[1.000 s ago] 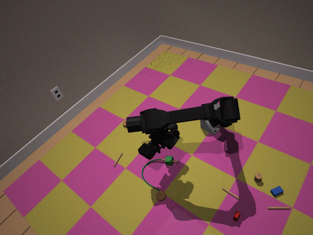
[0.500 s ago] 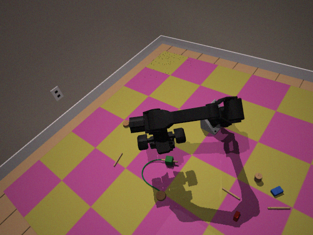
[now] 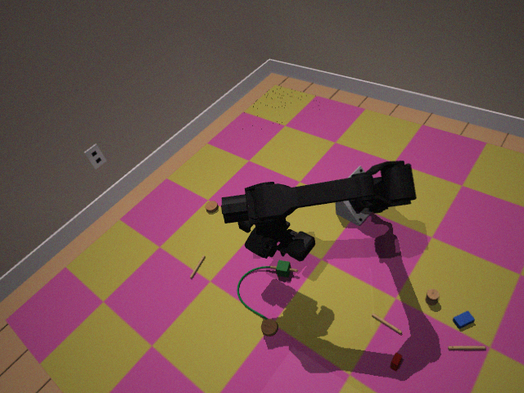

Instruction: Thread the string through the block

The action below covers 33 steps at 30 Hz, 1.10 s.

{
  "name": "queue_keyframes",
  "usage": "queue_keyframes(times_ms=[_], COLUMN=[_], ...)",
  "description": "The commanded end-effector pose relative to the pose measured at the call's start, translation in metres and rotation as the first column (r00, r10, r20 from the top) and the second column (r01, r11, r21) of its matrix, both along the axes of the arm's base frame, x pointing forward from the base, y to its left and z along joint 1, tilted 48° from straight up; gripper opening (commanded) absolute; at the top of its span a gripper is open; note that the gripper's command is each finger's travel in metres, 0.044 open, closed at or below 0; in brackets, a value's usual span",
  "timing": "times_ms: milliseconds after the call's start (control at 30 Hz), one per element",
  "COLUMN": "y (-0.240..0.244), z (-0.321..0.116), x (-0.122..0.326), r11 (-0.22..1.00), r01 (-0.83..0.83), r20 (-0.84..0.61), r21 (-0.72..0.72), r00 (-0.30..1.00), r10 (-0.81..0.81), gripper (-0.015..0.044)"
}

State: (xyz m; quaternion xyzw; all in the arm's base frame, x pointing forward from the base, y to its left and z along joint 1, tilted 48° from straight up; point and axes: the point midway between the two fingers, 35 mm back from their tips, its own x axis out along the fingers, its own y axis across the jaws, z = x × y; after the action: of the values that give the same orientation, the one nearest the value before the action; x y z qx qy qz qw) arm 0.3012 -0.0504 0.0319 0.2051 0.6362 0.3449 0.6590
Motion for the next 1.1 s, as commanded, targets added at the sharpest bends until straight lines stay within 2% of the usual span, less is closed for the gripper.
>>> queue_keyframes(times_ms=[0,267,1067], y=[0.0153,0.0180,0.0199], z=[0.0098,0.0128,0.0109], x=[-0.0139,-0.0169,-0.0167], r11=[0.846,0.694,0.693], r01=[0.499,0.619,0.619], r20=[-0.552,-0.679,-0.679], r21=[-0.189,-0.368,-0.369], r00=[0.659,0.331,0.329], r10=[-0.511,-0.655,-0.656], gripper=[0.0123,0.0123,0.0123])
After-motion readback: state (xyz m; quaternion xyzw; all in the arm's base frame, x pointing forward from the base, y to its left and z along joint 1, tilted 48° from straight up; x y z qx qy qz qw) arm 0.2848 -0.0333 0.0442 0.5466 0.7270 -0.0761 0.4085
